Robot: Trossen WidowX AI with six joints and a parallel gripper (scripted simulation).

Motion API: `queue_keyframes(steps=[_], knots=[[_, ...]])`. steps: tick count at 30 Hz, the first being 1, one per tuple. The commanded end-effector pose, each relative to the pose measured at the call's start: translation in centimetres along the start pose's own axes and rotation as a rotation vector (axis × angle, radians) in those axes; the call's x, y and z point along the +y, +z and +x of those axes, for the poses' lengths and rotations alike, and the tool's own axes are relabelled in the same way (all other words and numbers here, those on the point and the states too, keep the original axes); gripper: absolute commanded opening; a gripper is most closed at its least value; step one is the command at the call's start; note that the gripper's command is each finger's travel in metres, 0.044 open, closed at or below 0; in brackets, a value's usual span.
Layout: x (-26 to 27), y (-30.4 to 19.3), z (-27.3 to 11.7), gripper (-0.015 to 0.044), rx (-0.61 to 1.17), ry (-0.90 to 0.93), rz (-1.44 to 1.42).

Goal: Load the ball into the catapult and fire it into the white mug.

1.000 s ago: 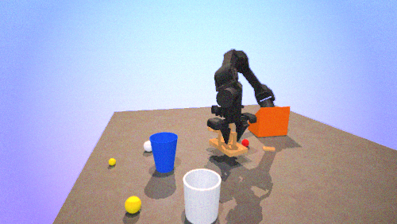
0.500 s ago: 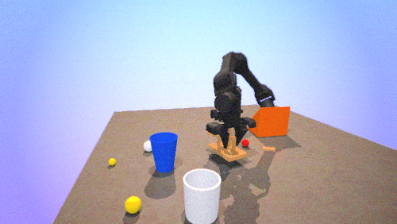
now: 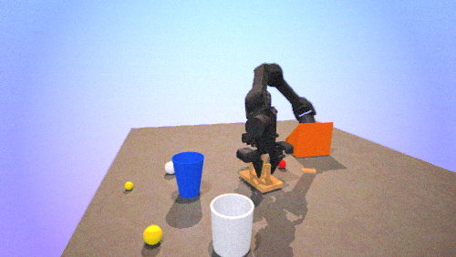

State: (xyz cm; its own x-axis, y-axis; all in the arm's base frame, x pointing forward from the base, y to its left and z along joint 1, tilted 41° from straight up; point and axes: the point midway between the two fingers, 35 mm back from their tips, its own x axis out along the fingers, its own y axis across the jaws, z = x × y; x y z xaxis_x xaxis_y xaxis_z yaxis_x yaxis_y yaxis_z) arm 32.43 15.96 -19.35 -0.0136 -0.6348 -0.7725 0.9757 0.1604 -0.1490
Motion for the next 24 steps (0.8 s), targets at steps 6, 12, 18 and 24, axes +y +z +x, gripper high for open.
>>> queue_keyframes(steps=[6,12,18,24], knots=[[0.0,0.0,0.2,0.0,0.0,0.0,0.0],[0.0,0.0,0.2,0.0131,0.0,0.0,0.0],[0.0,0.0,0.2,0.0289,0.0,0.0,0.0],[0.2,-0.2,-2.2,0.044,0.001,0.0,-0.001]])
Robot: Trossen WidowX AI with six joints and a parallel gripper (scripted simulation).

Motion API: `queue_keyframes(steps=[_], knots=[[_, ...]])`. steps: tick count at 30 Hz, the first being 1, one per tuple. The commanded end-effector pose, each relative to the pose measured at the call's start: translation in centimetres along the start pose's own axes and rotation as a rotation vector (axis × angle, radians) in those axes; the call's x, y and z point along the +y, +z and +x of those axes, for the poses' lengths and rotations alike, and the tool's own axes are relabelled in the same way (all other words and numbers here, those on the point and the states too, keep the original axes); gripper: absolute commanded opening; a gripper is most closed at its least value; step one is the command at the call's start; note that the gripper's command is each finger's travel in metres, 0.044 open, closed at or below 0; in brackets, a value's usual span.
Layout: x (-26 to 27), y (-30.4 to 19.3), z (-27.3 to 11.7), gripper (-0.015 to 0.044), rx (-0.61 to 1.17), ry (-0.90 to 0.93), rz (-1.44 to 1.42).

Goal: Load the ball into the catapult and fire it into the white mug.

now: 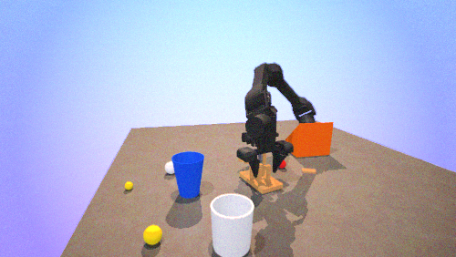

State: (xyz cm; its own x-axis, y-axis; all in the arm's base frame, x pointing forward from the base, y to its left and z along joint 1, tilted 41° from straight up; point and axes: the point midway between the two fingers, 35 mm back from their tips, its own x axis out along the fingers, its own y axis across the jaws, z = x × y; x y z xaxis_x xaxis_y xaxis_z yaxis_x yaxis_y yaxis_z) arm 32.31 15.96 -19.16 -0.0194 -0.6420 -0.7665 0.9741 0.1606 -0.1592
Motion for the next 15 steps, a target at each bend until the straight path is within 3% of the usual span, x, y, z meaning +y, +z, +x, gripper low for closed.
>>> queue_keyframes(steps=[1,5,15], knots=[[0.4,-0.3,-3.8,0.044,0.01,0.008,0.005],[0.0,-0.2,-9.4,0.044,0.01,0.007,0.003],[0.1,-0.5,-7.9,0.044,0.003,0.015,-0.06]])
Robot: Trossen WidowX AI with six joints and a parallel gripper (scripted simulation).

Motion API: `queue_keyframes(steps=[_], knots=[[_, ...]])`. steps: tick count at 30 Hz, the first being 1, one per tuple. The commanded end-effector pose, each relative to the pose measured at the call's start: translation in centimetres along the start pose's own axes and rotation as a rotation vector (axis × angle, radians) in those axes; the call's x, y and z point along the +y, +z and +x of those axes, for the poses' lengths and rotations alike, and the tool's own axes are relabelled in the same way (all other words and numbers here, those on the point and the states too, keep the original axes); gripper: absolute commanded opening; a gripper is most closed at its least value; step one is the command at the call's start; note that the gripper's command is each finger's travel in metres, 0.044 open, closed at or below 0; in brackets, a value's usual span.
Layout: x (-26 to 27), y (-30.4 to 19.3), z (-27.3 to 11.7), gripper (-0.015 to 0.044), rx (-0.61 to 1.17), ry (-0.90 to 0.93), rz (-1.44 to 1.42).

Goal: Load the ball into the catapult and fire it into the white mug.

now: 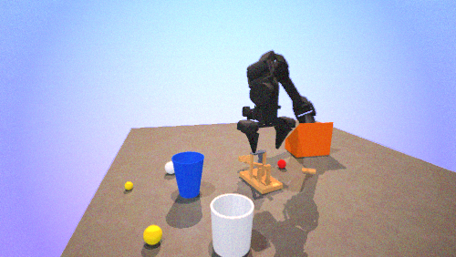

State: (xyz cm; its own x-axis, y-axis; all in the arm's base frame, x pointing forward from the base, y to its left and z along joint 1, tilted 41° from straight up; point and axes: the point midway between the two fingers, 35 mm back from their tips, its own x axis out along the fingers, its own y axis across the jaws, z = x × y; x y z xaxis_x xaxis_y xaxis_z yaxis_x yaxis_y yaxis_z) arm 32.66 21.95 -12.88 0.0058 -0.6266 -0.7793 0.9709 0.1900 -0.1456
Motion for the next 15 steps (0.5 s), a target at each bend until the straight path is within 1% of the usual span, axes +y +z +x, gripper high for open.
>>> queue_keyframes(steps=[1,15], knots=[[-0.24,-0.03,0.7,0.044,-0.009,-0.015,-0.08],[-0.25,-0.03,0.5,0.044,-0.005,-0.018,-0.566]])
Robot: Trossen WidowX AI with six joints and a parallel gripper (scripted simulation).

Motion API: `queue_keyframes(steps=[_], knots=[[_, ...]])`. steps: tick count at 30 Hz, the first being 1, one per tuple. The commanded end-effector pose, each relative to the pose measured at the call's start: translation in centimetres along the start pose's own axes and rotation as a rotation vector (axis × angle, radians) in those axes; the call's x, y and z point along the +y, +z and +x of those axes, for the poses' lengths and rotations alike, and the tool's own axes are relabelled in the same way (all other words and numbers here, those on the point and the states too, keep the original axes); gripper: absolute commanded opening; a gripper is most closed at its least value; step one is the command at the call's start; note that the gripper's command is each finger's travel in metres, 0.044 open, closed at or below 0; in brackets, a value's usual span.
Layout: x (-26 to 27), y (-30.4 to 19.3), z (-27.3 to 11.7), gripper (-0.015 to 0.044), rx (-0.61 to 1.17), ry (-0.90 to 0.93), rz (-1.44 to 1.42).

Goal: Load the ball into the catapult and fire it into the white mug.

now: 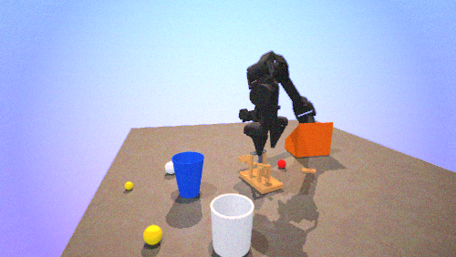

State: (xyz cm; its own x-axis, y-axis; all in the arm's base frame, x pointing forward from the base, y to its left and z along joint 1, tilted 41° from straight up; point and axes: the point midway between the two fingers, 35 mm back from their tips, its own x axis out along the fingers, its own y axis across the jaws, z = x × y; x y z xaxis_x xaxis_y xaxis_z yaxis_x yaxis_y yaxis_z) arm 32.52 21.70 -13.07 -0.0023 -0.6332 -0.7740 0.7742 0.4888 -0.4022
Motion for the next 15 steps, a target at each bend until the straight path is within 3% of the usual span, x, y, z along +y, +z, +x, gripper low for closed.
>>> queue_keyframes(steps=[1,15], knots=[[-0.05,-0.1,0.18,0.044,0.0,-0.007,-0.157],[-0.07,-0.11,-0.01,0.044,0.002,-0.008,-0.642]])
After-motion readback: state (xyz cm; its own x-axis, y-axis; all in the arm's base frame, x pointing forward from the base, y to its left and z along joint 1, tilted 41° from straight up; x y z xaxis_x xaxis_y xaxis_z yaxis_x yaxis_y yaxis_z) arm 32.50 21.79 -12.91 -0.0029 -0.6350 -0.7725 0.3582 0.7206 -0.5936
